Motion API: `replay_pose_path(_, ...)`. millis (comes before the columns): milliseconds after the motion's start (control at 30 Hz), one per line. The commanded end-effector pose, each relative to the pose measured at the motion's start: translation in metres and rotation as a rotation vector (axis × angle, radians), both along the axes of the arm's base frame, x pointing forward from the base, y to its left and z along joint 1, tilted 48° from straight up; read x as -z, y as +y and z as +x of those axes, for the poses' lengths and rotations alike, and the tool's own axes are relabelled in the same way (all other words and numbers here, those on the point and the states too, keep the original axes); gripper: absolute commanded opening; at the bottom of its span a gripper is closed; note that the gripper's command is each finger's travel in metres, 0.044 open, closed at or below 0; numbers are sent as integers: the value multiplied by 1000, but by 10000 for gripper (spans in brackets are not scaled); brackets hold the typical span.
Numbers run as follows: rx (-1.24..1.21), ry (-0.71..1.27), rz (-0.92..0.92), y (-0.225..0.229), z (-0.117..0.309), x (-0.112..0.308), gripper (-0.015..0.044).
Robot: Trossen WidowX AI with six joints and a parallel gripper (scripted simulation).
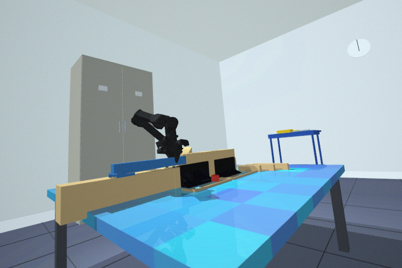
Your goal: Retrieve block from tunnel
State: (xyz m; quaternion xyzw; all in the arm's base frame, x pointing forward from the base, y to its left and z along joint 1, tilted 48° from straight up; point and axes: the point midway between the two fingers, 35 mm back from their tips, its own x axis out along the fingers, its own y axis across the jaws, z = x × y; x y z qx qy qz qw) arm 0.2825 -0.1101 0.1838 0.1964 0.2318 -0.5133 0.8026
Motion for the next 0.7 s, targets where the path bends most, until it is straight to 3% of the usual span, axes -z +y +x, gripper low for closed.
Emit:
replay_pose_path(0, 65, -65, -50, -28, 3, -29, 0)
replay_pose_path(667, 64, -65, -52, -32, 3, -33, 0)
